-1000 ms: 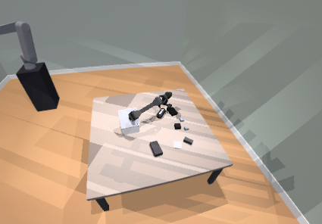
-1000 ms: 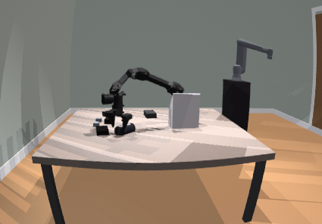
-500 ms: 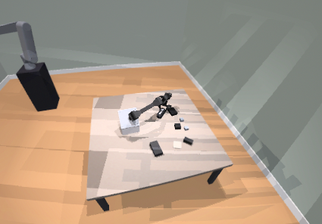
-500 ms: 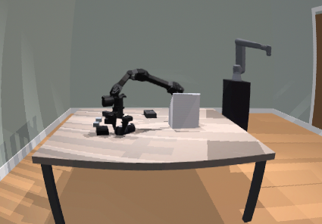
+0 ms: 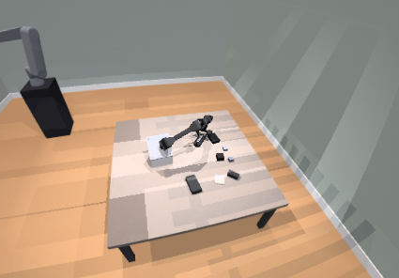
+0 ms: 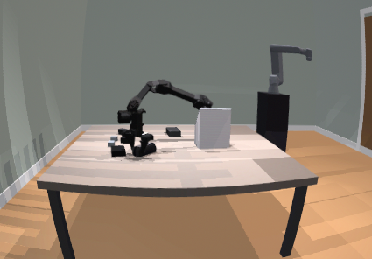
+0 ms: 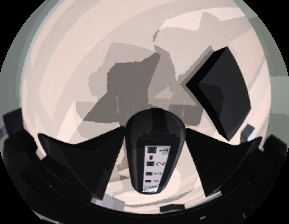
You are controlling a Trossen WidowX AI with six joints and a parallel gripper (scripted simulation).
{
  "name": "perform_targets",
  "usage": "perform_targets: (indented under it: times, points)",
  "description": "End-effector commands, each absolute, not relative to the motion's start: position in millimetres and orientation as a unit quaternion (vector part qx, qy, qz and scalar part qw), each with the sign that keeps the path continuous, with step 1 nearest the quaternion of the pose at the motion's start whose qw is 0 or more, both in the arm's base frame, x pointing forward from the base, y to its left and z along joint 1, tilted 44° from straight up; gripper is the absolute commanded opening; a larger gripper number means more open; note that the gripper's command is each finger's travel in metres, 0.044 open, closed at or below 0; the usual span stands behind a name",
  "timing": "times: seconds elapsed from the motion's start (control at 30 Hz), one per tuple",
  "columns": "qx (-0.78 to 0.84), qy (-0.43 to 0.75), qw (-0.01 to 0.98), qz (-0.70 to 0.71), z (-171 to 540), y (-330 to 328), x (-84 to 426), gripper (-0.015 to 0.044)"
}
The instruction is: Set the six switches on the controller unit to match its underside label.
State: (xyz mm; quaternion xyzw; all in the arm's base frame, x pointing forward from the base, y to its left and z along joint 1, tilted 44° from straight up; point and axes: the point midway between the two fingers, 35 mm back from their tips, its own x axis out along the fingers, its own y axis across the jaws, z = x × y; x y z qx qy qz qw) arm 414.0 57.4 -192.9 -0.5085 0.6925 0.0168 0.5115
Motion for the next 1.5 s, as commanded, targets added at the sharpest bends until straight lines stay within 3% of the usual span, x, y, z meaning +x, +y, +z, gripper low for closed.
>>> perform_targets:
  times: [0.0, 1.47]
  points:
    - [-0.51, 0.693, 0.51, 0.017, -190, 59, 413, 0.0336]
    - [-0.51, 0.693, 0.51, 0.017, -163, 73, 404, 0.0336]
